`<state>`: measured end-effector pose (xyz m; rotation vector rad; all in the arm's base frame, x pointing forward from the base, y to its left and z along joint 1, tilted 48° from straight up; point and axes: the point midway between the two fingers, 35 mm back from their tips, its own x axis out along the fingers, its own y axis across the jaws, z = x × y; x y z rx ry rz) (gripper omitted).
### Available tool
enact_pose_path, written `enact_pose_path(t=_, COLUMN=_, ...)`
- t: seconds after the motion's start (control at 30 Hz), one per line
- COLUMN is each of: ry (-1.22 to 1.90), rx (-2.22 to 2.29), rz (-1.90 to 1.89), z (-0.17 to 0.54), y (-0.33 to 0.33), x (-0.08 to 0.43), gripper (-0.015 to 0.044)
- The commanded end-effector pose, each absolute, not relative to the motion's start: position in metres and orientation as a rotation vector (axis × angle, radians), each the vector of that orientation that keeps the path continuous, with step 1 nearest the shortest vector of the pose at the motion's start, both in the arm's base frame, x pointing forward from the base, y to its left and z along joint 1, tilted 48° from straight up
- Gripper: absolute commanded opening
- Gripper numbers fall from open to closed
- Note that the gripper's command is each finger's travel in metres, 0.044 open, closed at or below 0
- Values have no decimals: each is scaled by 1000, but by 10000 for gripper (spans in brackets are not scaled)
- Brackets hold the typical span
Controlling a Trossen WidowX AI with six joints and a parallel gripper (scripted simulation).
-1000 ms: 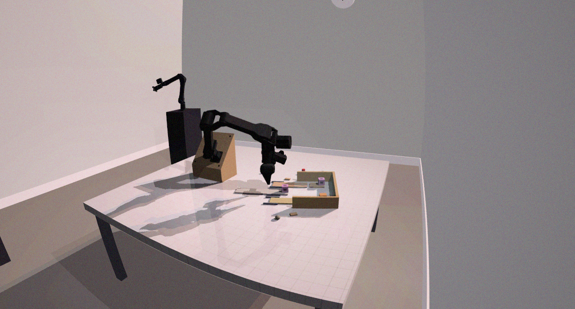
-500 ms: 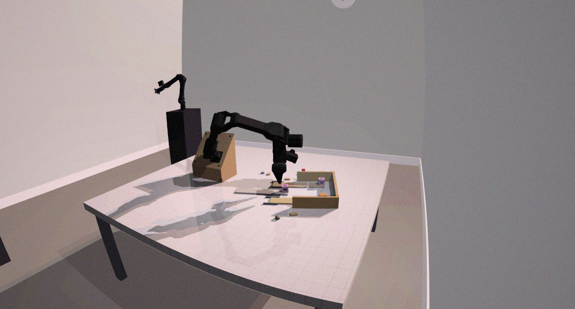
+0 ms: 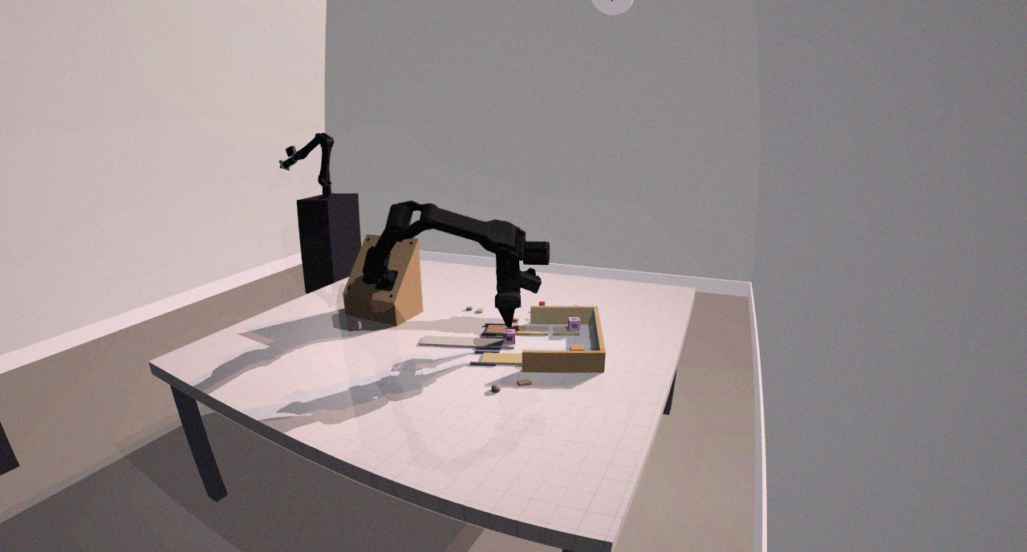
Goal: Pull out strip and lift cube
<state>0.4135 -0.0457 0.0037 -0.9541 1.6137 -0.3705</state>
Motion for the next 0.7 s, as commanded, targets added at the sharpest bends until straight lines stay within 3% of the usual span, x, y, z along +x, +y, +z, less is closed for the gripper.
enact_pose_path(t=0.0, ry=1625, rx=-958, rz=-364, z=-5, y=-51, x=413, gripper=250)
enact_pose_path(t=0.67, ry=1625, rx=-959, rz=-366, z=-26, y=-76, x=412, gripper=250)
